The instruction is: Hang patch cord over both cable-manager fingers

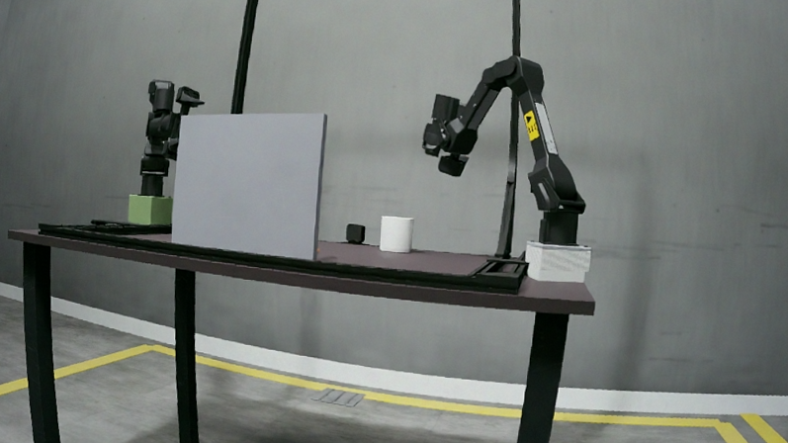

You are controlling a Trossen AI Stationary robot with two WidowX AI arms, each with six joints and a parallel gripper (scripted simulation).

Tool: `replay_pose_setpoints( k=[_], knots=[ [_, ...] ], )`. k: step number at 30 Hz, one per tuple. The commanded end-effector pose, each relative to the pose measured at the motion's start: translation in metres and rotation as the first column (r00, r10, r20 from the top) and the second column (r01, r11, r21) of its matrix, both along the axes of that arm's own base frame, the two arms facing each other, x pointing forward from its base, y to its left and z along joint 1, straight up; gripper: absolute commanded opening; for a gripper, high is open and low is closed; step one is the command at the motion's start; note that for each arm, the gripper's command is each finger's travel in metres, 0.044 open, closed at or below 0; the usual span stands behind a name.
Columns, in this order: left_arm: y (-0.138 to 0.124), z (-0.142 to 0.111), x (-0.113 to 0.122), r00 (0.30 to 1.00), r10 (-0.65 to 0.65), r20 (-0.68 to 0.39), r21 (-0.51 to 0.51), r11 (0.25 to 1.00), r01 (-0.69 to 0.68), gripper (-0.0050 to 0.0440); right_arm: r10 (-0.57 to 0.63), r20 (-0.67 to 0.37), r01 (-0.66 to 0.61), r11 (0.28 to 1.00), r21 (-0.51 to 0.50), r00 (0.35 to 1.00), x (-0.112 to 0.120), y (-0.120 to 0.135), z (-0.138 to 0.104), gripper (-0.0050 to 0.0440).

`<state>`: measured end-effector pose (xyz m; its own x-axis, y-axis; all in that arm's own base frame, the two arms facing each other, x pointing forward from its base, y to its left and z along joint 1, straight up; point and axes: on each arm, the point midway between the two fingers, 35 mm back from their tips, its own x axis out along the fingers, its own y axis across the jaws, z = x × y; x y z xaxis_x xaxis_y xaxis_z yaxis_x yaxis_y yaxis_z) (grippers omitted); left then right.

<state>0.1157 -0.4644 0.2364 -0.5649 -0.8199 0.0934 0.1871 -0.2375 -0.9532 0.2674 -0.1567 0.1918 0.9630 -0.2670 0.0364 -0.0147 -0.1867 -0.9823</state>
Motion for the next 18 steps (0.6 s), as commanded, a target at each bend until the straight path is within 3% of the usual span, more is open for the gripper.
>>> replay_pose_setpoints(
  k=[1, 8, 18],
  knots=[
    [0.001, 0.01, -0.001, 1.0, 0.0, 0.012, -0.021, 1.0, 0.0, 0.044, 0.0, 0.01, 0.0, 1.0, -0.01, 1.0, 0.001, -0.001, 0.005, 0.044],
    [0.006, 0.011, 0.008, 0.999, 0.042, 0.022, -0.027, 0.999, -0.042, 0.044, -0.002, 0.009, 0.002, 0.999, 0.032, 1.0, 0.007, -0.003, 0.003, 0.044],
    [0.035, 0.036, 0.068, 0.941, 0.316, 0.122, -0.111, 0.946, -0.303, 0.044, -0.022, 0.026, 0.014, 0.959, 0.281, 0.999, 0.039, -0.008, -0.007, 0.044]
  ],
)
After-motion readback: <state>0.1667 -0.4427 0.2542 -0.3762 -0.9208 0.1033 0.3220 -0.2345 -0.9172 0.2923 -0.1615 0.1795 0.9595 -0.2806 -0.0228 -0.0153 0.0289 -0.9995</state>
